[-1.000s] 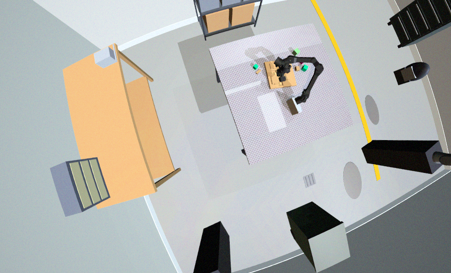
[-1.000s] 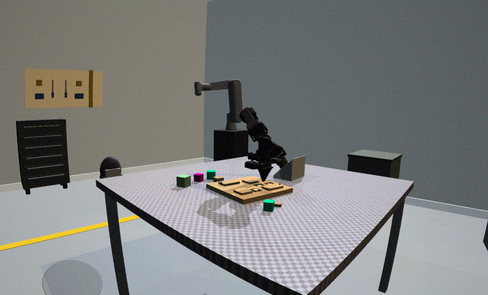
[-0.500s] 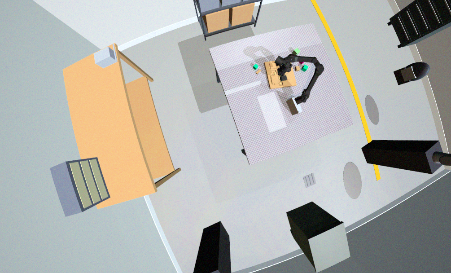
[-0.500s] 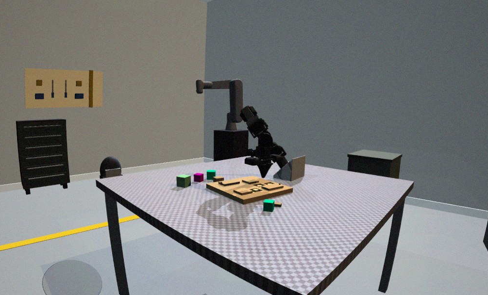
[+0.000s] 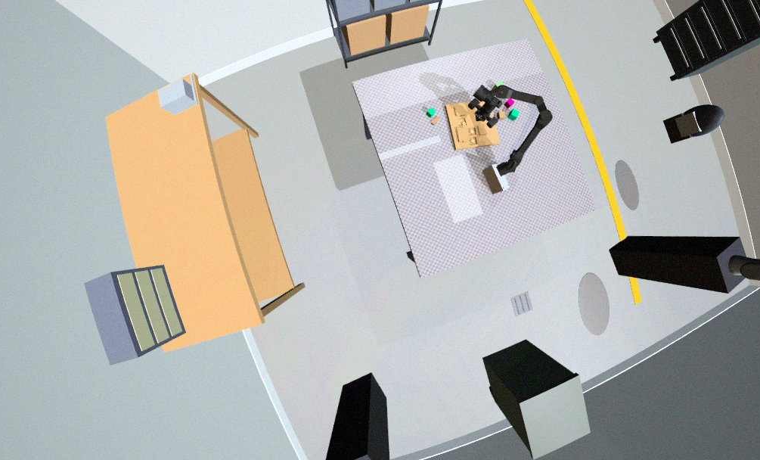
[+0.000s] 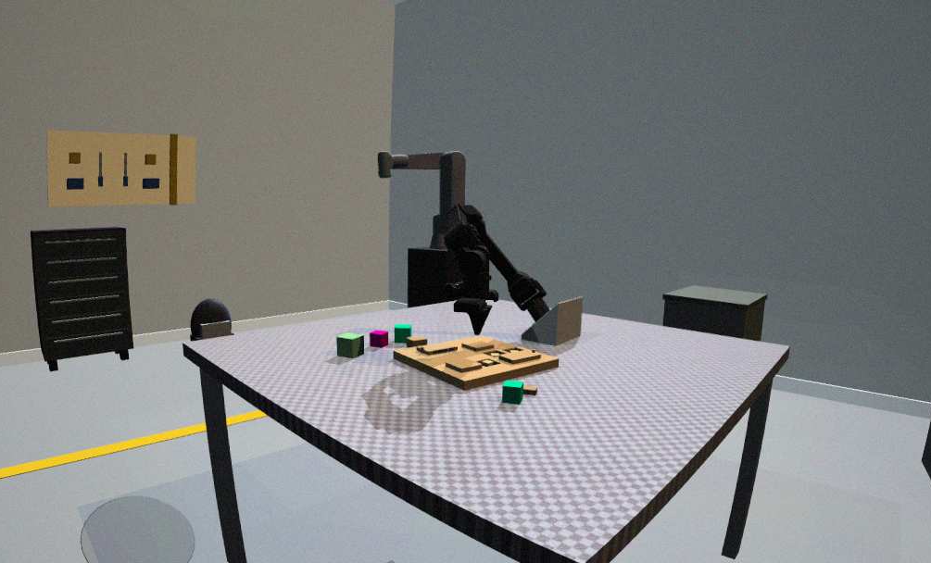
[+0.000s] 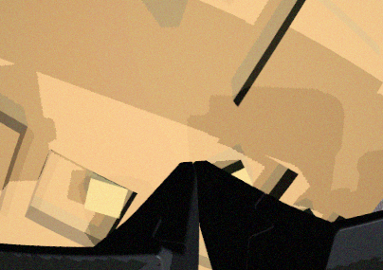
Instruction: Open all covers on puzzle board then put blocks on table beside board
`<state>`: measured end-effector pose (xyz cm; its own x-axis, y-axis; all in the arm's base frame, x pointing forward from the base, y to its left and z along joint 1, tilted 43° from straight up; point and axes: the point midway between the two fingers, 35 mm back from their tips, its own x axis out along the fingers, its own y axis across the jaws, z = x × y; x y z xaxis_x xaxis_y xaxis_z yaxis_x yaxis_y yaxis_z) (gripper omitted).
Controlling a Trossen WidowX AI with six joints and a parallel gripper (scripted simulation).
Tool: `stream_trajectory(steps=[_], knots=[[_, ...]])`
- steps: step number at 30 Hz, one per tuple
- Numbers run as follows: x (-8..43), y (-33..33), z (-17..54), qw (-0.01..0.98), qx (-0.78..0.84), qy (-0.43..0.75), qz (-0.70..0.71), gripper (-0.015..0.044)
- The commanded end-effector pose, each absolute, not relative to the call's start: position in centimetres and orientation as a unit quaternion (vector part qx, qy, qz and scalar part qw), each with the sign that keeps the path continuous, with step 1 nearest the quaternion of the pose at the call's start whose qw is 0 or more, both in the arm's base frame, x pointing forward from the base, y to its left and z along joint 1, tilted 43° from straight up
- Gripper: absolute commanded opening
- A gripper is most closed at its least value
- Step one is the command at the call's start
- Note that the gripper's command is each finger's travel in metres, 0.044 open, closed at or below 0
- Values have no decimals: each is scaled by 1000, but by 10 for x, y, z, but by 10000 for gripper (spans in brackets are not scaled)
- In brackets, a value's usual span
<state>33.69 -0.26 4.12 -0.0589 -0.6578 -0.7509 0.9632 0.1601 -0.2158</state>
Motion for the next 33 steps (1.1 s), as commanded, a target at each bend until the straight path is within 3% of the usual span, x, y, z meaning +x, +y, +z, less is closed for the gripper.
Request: stream_trajectory(steps=[1,18,33], knots=[[340,-21,64,679,123,449,-568,0],[328,-85,129,677,-131,619,-376,0],[328,-87,131,675,-141,624,-368,0]])
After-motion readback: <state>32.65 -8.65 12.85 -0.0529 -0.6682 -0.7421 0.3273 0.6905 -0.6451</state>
